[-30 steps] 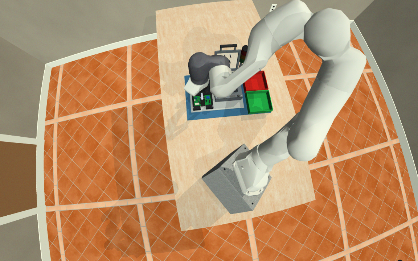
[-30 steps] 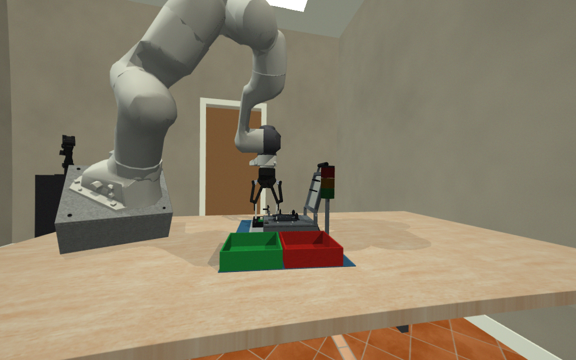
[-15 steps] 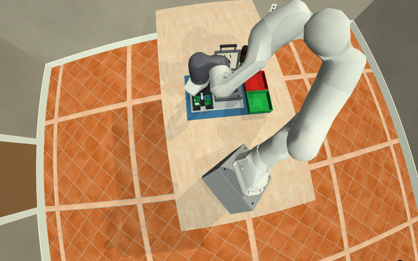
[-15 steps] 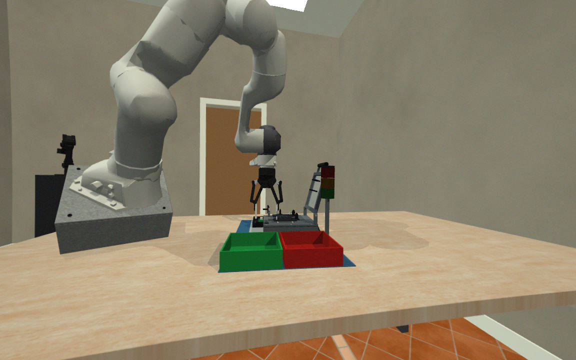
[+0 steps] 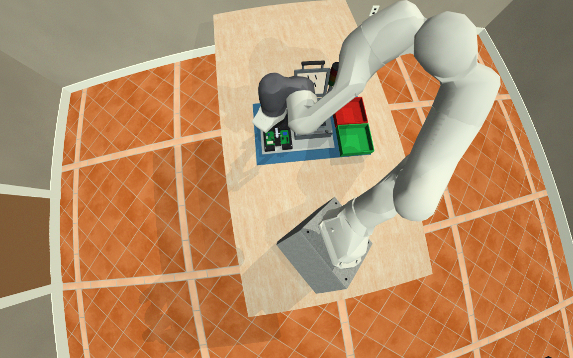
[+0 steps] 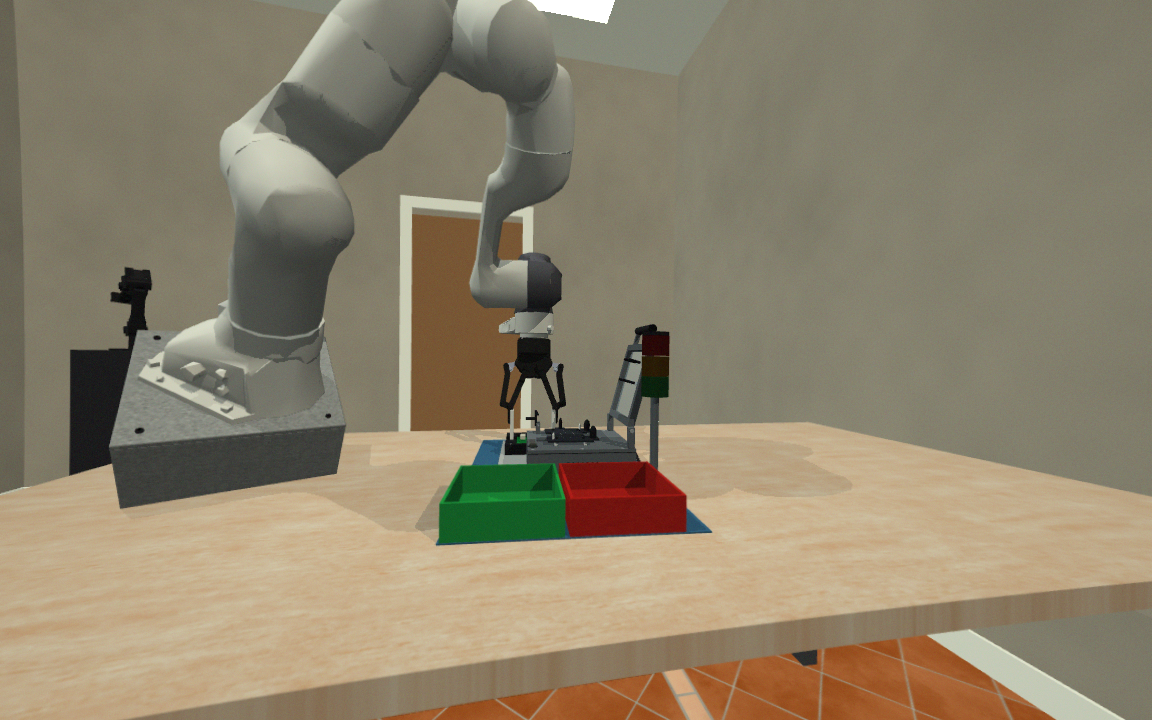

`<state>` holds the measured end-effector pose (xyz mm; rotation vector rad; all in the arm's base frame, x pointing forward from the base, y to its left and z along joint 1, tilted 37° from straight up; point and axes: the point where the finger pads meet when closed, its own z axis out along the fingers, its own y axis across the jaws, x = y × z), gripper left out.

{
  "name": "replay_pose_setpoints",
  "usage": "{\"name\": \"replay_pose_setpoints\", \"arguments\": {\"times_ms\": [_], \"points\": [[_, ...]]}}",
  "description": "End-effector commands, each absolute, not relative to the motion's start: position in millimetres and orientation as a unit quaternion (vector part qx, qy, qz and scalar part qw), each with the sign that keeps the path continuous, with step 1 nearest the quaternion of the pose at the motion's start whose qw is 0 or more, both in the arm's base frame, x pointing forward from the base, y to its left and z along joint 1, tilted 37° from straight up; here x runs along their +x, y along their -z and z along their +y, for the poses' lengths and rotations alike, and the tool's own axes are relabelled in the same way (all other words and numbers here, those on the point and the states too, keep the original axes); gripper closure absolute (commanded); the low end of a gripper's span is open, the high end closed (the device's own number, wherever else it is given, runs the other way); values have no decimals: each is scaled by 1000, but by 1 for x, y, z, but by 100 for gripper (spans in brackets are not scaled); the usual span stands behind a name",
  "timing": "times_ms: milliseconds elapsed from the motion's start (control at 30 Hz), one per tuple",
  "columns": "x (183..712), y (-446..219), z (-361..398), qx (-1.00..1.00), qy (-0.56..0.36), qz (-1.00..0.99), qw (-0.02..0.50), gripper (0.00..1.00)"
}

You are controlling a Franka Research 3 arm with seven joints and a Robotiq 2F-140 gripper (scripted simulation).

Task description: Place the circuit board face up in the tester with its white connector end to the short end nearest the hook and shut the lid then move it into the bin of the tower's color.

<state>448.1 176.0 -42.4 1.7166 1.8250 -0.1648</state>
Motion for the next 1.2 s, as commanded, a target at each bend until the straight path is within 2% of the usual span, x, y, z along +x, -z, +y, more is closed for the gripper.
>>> {"name": "replay_pose_setpoints", "arguments": {"times_ms": [0, 1067, 1100, 1167], "points": [[451, 45, 175, 652, 59, 689, 310, 42], [453, 50, 171, 652, 59, 689, 310, 42], [453, 50, 171, 652, 59, 689, 310, 46], [453, 50, 171, 652, 59, 689, 310, 46]]}}
